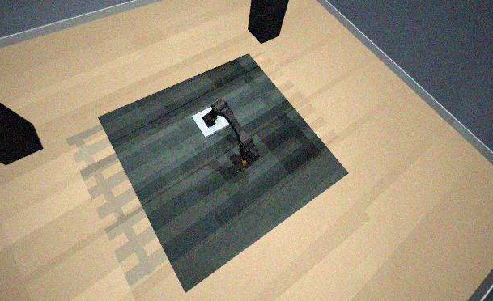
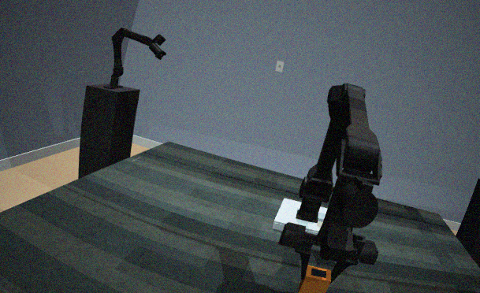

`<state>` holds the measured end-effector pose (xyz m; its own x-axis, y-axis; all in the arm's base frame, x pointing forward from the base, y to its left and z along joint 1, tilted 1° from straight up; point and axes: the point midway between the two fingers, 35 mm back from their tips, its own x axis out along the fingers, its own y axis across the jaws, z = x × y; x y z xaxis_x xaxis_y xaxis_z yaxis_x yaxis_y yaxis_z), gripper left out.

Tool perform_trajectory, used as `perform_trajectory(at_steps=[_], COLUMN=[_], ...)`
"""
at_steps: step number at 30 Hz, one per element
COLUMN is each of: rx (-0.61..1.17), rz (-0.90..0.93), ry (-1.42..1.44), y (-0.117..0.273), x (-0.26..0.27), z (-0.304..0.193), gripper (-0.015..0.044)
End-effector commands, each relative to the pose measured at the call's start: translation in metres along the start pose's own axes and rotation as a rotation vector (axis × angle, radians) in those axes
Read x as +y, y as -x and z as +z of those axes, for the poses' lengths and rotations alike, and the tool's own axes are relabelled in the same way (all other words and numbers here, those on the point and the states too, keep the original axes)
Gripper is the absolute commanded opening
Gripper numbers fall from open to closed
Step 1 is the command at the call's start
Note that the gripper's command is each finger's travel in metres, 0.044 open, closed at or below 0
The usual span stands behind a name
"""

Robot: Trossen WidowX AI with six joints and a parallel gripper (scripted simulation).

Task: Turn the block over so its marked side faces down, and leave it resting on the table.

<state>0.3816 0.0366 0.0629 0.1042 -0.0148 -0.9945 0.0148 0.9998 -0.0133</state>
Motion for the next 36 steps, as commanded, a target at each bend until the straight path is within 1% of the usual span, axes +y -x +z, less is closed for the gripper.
perform_trajectory(at_steps=[1,24,31,36], rx=[-0.063,-0.403,-0.428,-0.496], rz=[-0.004,-0.002,-0.002,-0.002], ry=[-0.005,-0.006,-0.007,-0.004], y=[0.002,0.0,0.0,-0.01], x=[0.0,0.0,0.0,0.001], z=[0.002,-0.005,-0.006,-0.001], gripper=[0.0,0.0,0.0,0.0])
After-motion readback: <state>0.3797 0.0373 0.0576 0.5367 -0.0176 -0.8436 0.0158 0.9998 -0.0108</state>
